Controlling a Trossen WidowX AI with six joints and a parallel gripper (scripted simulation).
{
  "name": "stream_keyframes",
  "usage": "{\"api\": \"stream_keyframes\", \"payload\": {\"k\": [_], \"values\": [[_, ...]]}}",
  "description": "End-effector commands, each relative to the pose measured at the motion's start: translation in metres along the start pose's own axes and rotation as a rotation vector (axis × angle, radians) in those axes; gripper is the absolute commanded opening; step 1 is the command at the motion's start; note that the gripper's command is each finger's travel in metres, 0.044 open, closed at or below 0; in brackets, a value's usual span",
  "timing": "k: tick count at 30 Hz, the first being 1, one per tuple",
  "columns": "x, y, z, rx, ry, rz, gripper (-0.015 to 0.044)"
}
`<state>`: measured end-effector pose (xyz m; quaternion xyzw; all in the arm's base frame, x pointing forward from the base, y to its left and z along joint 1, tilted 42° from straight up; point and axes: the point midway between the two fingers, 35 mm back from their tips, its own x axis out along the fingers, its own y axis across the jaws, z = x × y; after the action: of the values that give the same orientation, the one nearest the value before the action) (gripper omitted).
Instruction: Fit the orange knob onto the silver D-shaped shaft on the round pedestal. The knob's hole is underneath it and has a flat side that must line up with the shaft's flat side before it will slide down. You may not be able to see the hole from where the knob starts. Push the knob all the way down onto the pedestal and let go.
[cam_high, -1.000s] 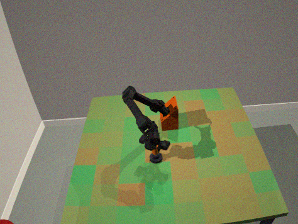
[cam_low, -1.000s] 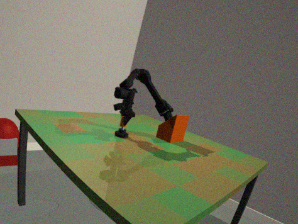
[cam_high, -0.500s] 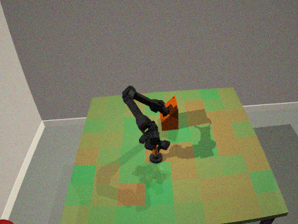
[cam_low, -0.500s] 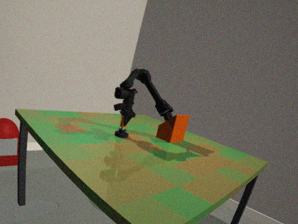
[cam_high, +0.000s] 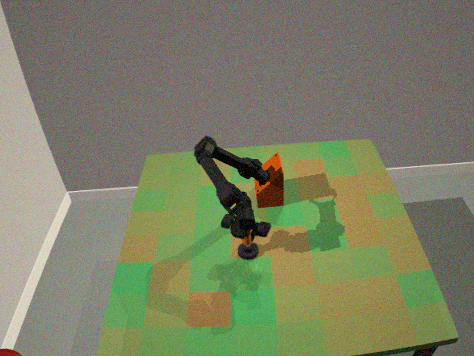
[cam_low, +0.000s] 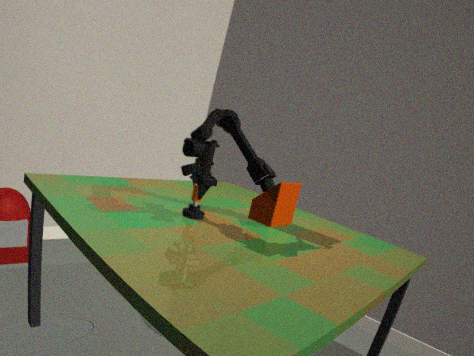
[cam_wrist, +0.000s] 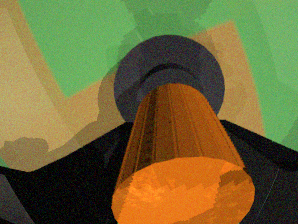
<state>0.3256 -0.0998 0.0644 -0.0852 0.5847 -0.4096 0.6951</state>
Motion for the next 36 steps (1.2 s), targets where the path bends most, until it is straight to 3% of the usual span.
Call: {"api": "stream_keyframes", "payload": {"k": [1, 36], "values": [[-0.0019, 0.0012, 0.0021, -0.114, -0.005, 0.001, 0.0], [-0.0008, 0.0018, 0.0029, -0.156, -0.005, 0.001, 0.0]]}}
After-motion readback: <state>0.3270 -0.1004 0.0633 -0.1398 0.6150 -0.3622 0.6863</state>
